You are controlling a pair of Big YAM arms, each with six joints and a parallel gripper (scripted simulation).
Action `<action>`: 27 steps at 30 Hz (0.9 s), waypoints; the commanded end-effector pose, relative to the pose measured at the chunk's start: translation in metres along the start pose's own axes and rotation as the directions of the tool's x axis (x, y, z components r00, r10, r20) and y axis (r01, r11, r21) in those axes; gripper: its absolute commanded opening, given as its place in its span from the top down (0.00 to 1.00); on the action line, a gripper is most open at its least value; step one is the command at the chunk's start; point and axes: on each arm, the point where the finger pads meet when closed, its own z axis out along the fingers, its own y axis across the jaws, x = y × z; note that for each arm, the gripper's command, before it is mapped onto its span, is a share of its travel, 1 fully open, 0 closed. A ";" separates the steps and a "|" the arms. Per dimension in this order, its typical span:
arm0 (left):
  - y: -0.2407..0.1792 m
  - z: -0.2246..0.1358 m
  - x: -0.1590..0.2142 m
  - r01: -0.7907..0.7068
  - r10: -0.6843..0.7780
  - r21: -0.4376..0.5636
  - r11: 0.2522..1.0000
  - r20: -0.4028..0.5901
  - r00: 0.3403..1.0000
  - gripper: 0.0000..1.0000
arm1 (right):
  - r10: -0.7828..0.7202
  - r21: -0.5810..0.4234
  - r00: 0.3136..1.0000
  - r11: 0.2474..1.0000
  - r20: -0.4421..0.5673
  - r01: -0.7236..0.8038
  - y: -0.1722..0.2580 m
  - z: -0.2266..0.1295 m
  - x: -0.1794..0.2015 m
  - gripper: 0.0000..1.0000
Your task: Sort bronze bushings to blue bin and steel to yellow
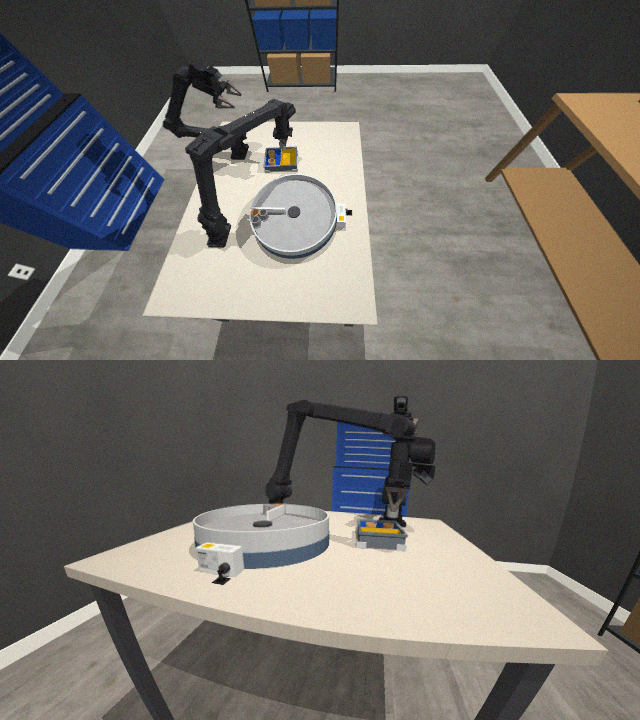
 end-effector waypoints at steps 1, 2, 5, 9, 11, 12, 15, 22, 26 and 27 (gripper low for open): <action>0.000 -0.010 -0.006 0.000 0.000 0.001 1.000 0.031 1.000 0.00 | 0.013 0.048 0.996 0.999 0.087 -0.017 -0.016 -0.044 -0.018 1.00; 0.000 -0.010 -0.006 0.000 0.000 0.001 1.000 0.031 1.000 0.00 | 0.013 0.048 0.996 0.999 0.087 -0.017 -0.016 -0.044 -0.018 1.00; 0.000 -0.010 -0.006 0.000 0.000 0.001 1.000 0.031 1.000 0.00 | 0.007 0.044 0.997 0.999 0.079 -0.010 -0.016 -0.046 -0.016 1.00; 0.000 -0.010 -0.006 0.000 0.000 0.001 1.000 0.031 1.000 0.00 | 0.007 0.042 0.997 0.999 0.074 -0.010 -0.028 -0.058 -0.016 1.00; 0.000 -0.010 -0.006 0.000 0.000 0.001 1.000 0.031 1.000 0.00 | 0.010 0.042 0.997 0.999 0.074 -0.013 -0.028 -0.058 -0.016 1.00; 0.000 -0.010 -0.006 0.000 0.000 0.001 1.000 0.031 1.000 0.00 | 0.016 0.034 0.998 0.999 0.060 -0.018 -0.025 -0.046 -0.012 1.00; 0.000 -0.010 -0.006 0.000 0.000 0.001 1.000 0.031 1.000 0.00 | 0.021 0.048 0.997 0.999 0.071 -0.025 -0.022 -0.038 -0.019 1.00; 0.000 -0.010 -0.006 0.000 0.000 0.001 1.000 0.031 1.000 0.00 | 0.010 0.077 0.998 0.997 0.064 -0.015 -0.014 -0.010 -0.020 1.00; 0.000 -0.010 -0.006 0.000 0.000 0.001 1.000 0.031 1.000 0.00 | 0.000 0.103 0.996 0.995 0.090 -0.010 -0.019 -0.020 -0.027 1.00; 0.000 -0.010 -0.006 0.000 0.000 0.001 1.000 0.031 1.000 0.00 | 0.000 0.102 0.996 0.995 0.091 -0.010 -0.018 -0.020 -0.027 1.00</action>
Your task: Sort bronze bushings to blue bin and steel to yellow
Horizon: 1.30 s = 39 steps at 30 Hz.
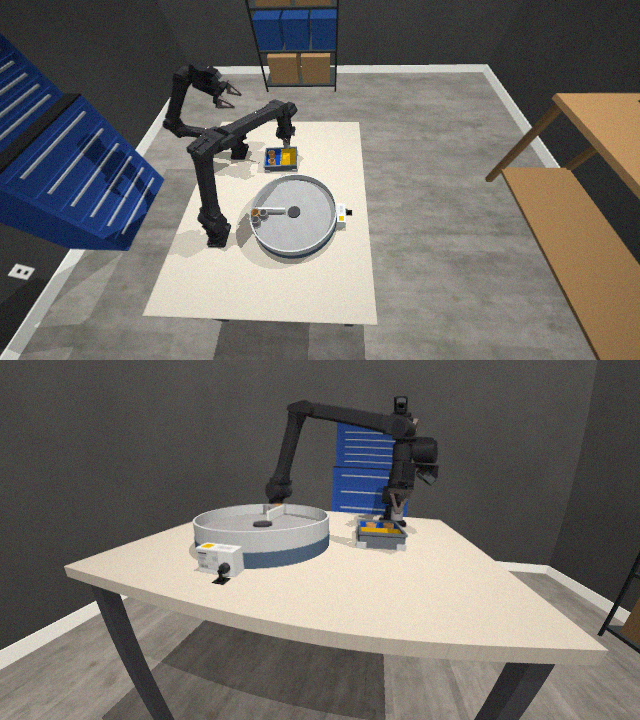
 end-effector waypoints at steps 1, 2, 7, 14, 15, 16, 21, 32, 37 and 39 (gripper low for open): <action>0.000 -0.011 -0.006 0.000 0.000 0.001 1.000 0.031 1.000 0.00 | -0.008 0.033 0.998 0.999 0.057 0.006 0.000 -0.022 -0.017 1.00; 0.000 -0.011 -0.006 0.000 0.000 0.001 1.000 0.031 1.000 0.00 | -0.008 0.031 0.998 0.999 0.055 0.006 0.001 -0.022 -0.017 1.00; 0.000 -0.011 -0.006 0.000 0.000 0.001 1.000 0.031 1.000 0.00 | -0.008 0.031 0.999 1.000 0.054 0.006 0.001 -0.022 -0.016 1.00; 0.000 -0.011 -0.006 0.000 0.000 0.001 1.000 0.031 1.000 0.00 | 0.007 0.015 1.000 1.000 0.025 -0.007 0.010 -0.007 -0.007 1.00; 0.000 -0.011 -0.006 0.000 0.000 0.001 1.000 0.031 1.000 0.00 | 0.007 0.012 1.000 1.000 0.020 -0.007 0.013 -0.004 -0.006 1.00; 0.000 -0.011 -0.006 0.000 0.000 0.001 1.000 0.031 1.000 0.00 | 0.006 0.010 1.000 1.000 0.015 -0.006 0.015 -0.002 -0.005 1.00; 0.000 -0.011 -0.006 0.000 0.000 0.001 1.000 0.031 1.000 0.00 | -0.011 0.027 0.999 1.000 0.049 0.010 0.014 -0.022 -0.011 1.00; 0.000 -0.011 -0.006 0.000 0.000 0.001 1.000 0.031 1.000 0.00 | -0.006 0.015 1.000 1.000 0.025 0.005 0.012 -0.008 -0.008 1.00; 0.000 -0.011 -0.006 0.000 0.000 0.001 1.000 0.031 1.000 0.00 | -0.003 -0.005 1.000 1.000 -0.013 0.003 0.015 0.031 0.001 1.00; 0.000 -0.011 -0.006 0.000 0.000 0.001 1.000 0.031 1.000 0.00 | -0.001 -0.005 1.000 1.000 -0.013 0.001 0.015 0.042 0.002 1.00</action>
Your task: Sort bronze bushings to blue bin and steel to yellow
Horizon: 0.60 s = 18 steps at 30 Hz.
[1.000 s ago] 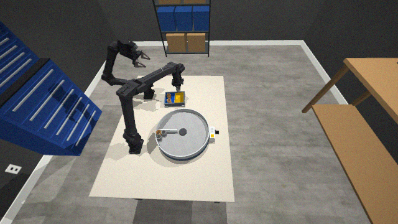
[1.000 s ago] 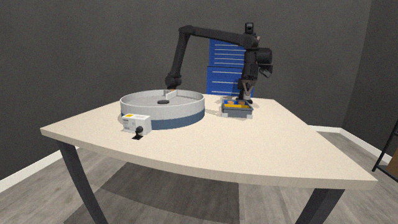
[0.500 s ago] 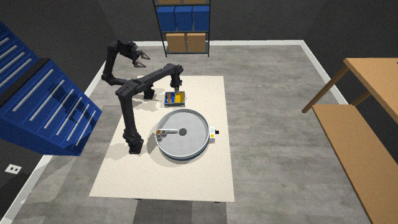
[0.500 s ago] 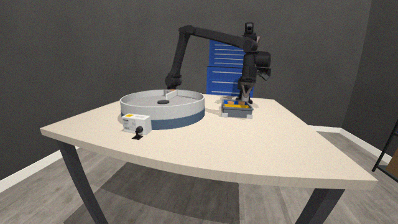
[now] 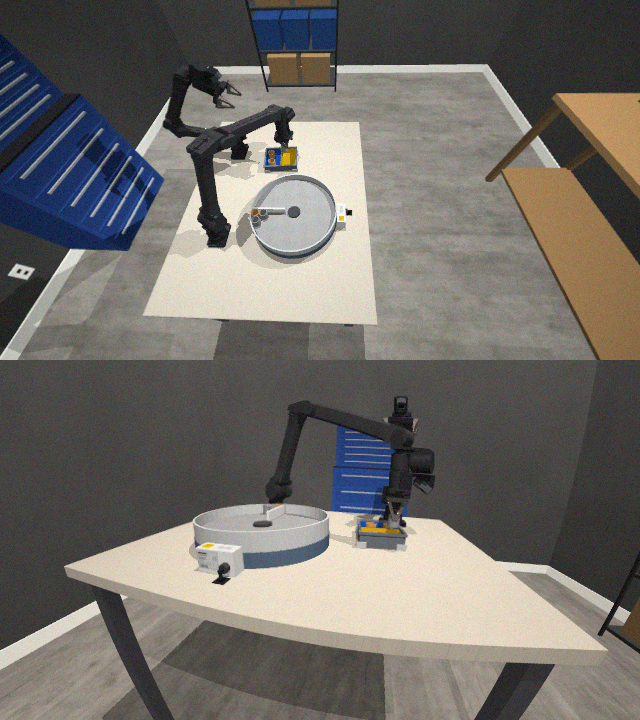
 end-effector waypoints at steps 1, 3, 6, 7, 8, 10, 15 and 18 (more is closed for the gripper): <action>0.000 -0.011 -0.006 0.000 0.000 0.001 1.000 0.031 1.000 0.00 | 0.006 0.004 1.000 1.000 0.003 -0.006 -0.003 0.020 -0.003 1.00; 0.000 -0.011 -0.006 0.000 0.000 0.001 1.000 0.031 1.000 0.00 | 0.008 0.003 1.000 1.000 0.003 -0.008 -0.004 0.029 -0.002 1.00; 0.000 -0.011 -0.006 0.000 0.000 0.001 1.000 0.031 1.000 0.00 | 0.010 0.007 1.000 1.000 0.009 -0.010 -0.006 0.031 -0.004 1.00; 0.000 -0.011 -0.006 0.000 0.000 0.001 1.000 0.031 1.000 0.00 | 0.012 0.025 0.999 1.000 0.047 -0.013 -0.011 0.014 -0.012 1.00; 0.000 -0.011 -0.006 0.000 0.000 0.001 1.000 0.031 1.000 0.00 | 0.013 0.025 0.999 1.000 0.047 -0.014 -0.012 0.019 -0.012 1.00; 0.000 -0.011 -0.006 0.000 0.000 0.001 1.000 0.031 1.000 0.00 | 0.013 0.016 0.999 1.000 0.029 -0.013 -0.008 0.031 -0.004 1.00; 0.000 -0.011 -0.006 0.000 0.000 0.001 1.000 0.031 1.000 0.00 | 0.013 0.019 0.999 1.000 0.036 -0.014 -0.010 0.035 -0.006 1.00; 0.000 -0.011 -0.006 0.000 0.000 0.001 1.000 0.031 1.000 0.00 | 0.013 0.014 1.000 1.000 0.025 -0.013 -0.008 0.042 -0.002 1.00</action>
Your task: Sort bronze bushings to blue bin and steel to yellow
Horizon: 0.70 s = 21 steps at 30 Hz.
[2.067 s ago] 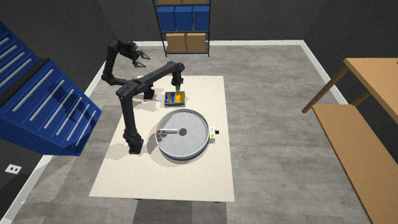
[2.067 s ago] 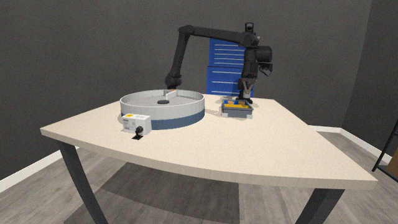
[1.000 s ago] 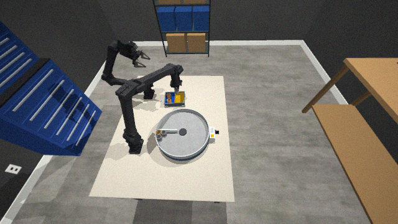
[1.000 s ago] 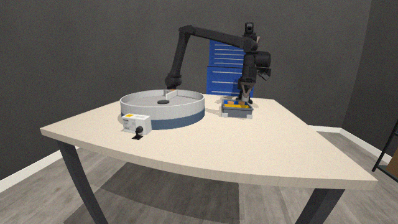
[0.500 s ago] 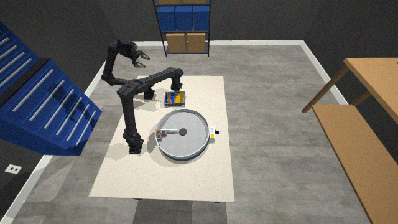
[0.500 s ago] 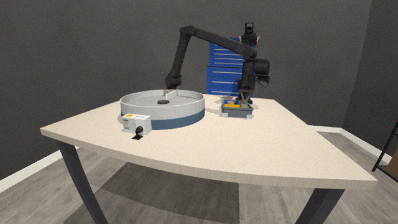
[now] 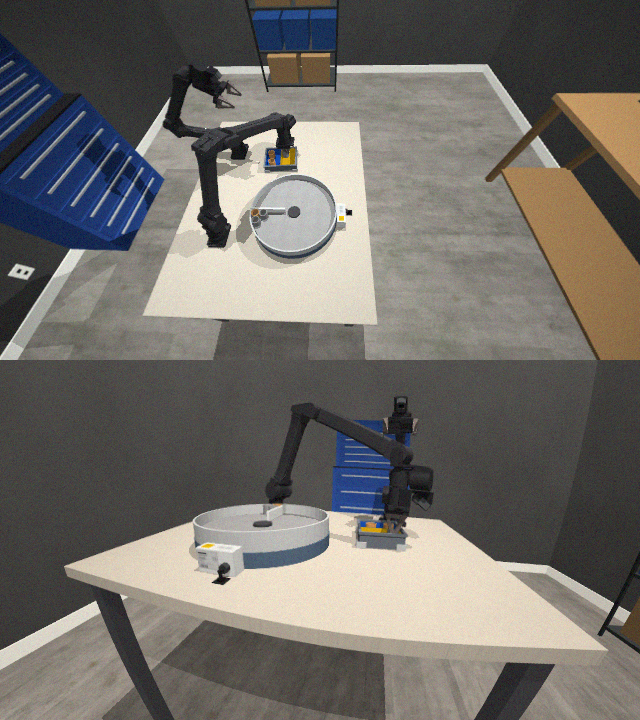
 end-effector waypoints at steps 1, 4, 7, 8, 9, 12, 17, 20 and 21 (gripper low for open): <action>0.000 -0.011 -0.006 0.000 0.000 0.001 1.000 0.031 1.000 0.00 | 0.013 0.011 1.000 1.000 0.025 -0.013 -0.009 -0.005 0.001 1.00; 0.000 -0.011 -0.006 0.000 0.000 0.001 1.000 0.031 1.000 0.00 | 0.013 0.015 0.999 1.000 0.033 -0.014 -0.011 -0.009 -0.002 1.00; 0.000 -0.011 -0.006 0.000 0.000 0.001 1.000 0.031 1.000 0.00 | 0.013 0.012 1.000 1.000 0.026 -0.013 -0.009 -0.006 0.001 1.00; 0.000 -0.011 -0.006 0.000 0.000 0.001 1.000 0.031 1.000 0.00 | 0.013 0.016 0.999 1.000 0.035 -0.014 -0.011 -0.009 -0.002 1.00; 0.000 -0.011 -0.006 0.000 0.000 0.001 1.000 0.031 1.000 0.00 | 0.013 0.023 0.999 1.000 0.047 -0.014 -0.011 -0.018 -0.002 1.00; 0.000 -0.011 -0.006 0.000 0.000 0.001 1.000 0.031 1.000 0.00 | 0.013 0.020 0.999 1.000 0.042 -0.014 -0.013 -0.015 -0.004 1.00; 0.000 -0.011 -0.006 0.000 0.000 0.001 1.000 0.031 1.000 0.00 | 0.003 0.014 1.000 1.000 0.030 -0.003 -0.003 -0.011 -0.006 1.00; 0.000 -0.011 -0.006 0.000 0.000 0.001 1.000 0.031 1.000 0.00 | 0.003 0.014 1.000 1.000 0.029 -0.003 -0.003 -0.011 -0.005 0.82; 0.000 -0.011 -0.006 0.000 0.000 0.001 1.000 0.031 1.000 0.00 | 0.003 0.014 1.000 1.000 0.029 -0.003 -0.003 -0.011 -0.005 0.82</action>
